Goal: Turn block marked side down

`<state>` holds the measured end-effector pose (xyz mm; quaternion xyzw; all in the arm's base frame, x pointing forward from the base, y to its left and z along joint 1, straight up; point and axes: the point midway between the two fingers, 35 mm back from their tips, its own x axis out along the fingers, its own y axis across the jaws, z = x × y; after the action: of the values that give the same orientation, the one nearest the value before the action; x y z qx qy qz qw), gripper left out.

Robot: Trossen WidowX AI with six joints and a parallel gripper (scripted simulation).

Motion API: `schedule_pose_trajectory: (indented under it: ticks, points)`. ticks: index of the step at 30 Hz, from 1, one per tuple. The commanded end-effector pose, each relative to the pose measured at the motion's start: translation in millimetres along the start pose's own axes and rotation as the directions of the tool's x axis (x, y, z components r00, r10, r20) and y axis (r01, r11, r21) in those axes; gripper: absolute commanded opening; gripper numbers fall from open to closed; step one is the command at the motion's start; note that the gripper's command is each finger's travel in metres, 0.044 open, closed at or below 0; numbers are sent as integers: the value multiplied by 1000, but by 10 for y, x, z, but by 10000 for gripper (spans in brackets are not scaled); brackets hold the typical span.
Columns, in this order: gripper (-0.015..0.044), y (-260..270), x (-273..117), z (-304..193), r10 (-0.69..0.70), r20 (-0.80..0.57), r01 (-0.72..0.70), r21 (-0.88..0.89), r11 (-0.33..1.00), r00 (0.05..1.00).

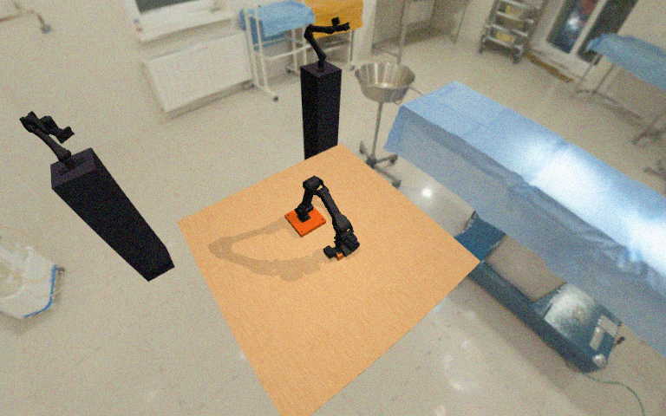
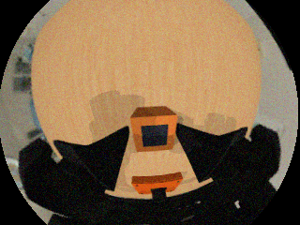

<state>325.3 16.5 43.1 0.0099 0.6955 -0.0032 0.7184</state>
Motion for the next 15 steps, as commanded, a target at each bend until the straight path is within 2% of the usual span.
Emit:
schedule_pose_trajectory:
  ticks: [1, 15]
  points:
    - [230, -11, 21, -18, -6, -5, 6, -6, 1000, 1000]
    - [137, -11, 21, -18, -6, -5, 6, -6, 1000, 1000]
